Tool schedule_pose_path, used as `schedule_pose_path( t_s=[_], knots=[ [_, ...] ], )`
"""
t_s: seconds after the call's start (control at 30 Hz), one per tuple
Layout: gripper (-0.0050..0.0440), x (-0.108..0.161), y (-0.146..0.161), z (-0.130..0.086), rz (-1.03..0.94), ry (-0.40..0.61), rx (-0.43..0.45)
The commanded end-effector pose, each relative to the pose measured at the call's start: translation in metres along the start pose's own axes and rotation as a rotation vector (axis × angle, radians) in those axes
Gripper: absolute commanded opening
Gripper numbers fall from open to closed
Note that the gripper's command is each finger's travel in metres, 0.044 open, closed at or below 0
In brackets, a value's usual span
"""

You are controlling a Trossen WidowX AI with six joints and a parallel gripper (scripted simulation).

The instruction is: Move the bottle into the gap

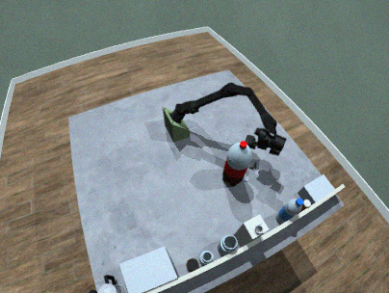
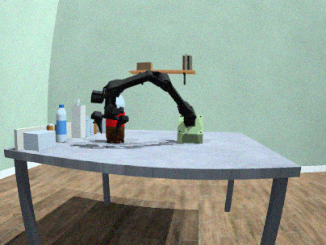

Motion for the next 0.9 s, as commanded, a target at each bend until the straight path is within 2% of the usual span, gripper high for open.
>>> schedule_pose_path(
  t_s=[0.0, 0.53, 0.6, 0.87],
  knots=[
    [0.04, -0.006, -0.005, -0.005, -0.019, 0.006, 0.01],
    [0.04, -0.006, -0.005, -0.005, -0.019, 0.006, 0.01],
    [0.0352, -0.005, -0.003, -0.014, 0.022, 0.025, 0.025],
    [0.016, -0.005, 0.016, -0.106, 0.431, 0.186, 0.221]
  ],
)
Point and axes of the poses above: the point midway between the two fingers, 35 mm back from their tips, its own z axis out along the fingers, its own y axis across the jaws, x = y × z, the point moved 2 cm from there along -z, back along the fingers, and after that the axes turned 15 degrees about -z, right-handed, at the moved point
